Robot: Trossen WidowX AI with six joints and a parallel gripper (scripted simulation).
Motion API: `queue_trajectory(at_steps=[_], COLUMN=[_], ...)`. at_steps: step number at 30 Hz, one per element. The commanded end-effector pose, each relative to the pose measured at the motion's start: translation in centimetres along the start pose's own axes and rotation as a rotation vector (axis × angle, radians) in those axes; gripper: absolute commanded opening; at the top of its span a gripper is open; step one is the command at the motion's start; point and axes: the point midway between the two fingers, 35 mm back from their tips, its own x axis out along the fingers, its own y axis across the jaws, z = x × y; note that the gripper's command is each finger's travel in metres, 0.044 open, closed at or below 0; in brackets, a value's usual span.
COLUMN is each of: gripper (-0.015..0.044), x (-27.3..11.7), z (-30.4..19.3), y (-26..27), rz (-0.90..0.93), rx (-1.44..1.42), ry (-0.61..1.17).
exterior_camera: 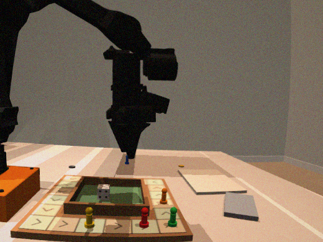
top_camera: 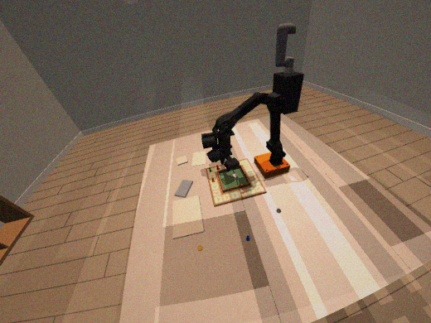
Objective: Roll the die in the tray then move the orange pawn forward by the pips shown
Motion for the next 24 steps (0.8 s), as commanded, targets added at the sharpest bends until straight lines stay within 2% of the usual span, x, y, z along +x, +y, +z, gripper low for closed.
queue_trajectory(at_steps=[1, 2, 7, 24], gripper=[0.0230, 0.0204, 0.0200, 0.0200], x=[1.4, 1.8, 3.8, 5.3], z=[3.3, 4.3, 7.6, 7.5], y=[-1.6, -2.0, -3.6, -3.4], rz=[0.012, 0.015, 0.031, 0.032], rx=[-0.220, -0.287, -0.511, -0.518], ry=[0.031, 0.037, 0.055, 0.055])
